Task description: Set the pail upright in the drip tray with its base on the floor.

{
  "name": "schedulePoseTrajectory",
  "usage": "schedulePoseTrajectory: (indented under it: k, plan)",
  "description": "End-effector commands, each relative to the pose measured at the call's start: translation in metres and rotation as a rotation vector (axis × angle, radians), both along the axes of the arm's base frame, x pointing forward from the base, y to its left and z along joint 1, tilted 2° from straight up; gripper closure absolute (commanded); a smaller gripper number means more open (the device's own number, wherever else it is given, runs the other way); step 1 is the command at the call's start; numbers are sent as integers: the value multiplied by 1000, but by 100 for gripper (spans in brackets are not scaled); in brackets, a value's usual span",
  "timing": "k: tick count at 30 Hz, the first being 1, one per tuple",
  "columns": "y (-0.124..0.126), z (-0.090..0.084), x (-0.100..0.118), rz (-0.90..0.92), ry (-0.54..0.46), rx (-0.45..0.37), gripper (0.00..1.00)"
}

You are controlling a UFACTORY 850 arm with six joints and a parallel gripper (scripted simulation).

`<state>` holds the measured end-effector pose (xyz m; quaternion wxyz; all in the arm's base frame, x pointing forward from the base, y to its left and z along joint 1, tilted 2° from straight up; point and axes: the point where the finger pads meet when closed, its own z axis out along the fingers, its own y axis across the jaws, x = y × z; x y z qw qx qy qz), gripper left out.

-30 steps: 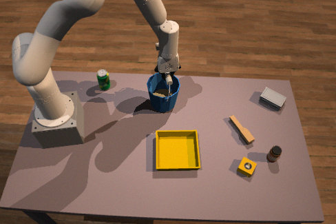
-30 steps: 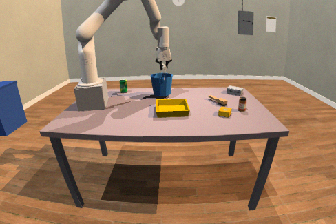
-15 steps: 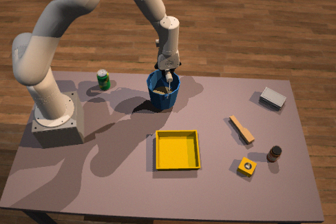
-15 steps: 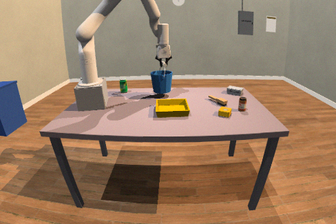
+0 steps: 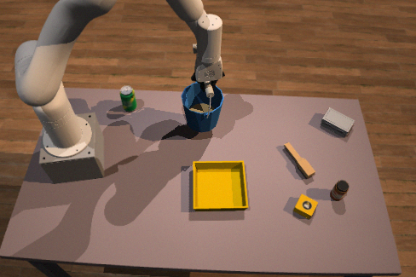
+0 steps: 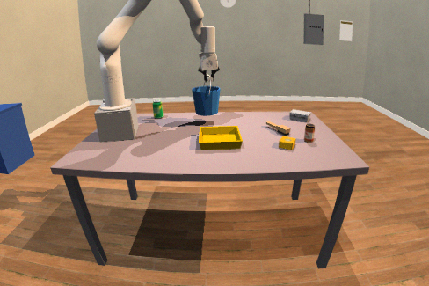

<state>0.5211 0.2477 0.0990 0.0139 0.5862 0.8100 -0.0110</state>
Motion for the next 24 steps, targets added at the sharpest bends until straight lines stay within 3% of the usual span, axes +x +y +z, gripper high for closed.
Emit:
schedulePoseTrajectory:
  k: [1,24]
  plan:
    - [1,7,1,0,-2,1,100]
    - [1,25,1,0,-2,1,100]
